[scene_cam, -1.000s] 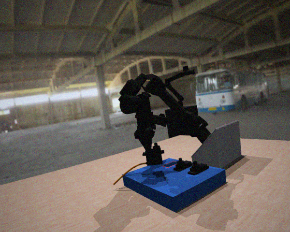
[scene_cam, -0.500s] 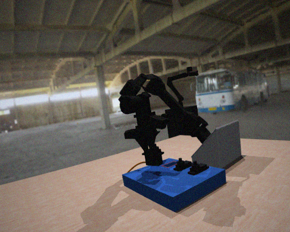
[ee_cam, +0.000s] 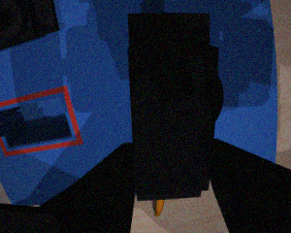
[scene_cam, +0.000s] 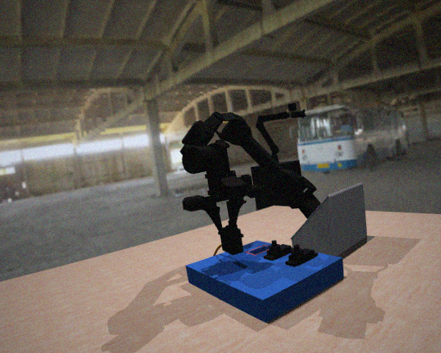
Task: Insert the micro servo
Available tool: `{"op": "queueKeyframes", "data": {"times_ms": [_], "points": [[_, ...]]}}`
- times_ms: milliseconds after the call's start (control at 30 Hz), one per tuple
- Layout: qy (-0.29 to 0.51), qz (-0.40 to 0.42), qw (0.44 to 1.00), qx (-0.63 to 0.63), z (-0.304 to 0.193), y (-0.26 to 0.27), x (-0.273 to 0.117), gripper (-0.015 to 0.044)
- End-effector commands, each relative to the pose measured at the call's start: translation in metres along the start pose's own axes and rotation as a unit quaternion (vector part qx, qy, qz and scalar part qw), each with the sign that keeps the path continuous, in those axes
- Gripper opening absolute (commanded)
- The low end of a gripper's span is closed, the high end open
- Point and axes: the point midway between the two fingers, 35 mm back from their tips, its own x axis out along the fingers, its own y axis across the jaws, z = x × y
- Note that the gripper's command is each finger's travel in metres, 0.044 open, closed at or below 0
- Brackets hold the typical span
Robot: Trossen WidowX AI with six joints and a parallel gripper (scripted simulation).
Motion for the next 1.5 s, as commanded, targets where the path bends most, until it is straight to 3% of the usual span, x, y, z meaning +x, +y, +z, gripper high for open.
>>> {"op": "queueKeyframes", "data": {"times_ms": [0, 600, 1200, 1467], "points": [[0.002, -0.001, 0.998, 0.058, -0.0010, 0.0000, -0.0003, 0.0000], [0.002, -0.002, 0.932, 0.361, -0.0010, 0.0000, -0.0003, 0.0000], [0.001, -0.002, 0.776, 0.630, -0.0010, 0.0000, -0.0003, 0.0000], [0.001, -0.002, 0.760, 0.650, -0.0016, 0.0042, -0.0003, 0.0000]]}}
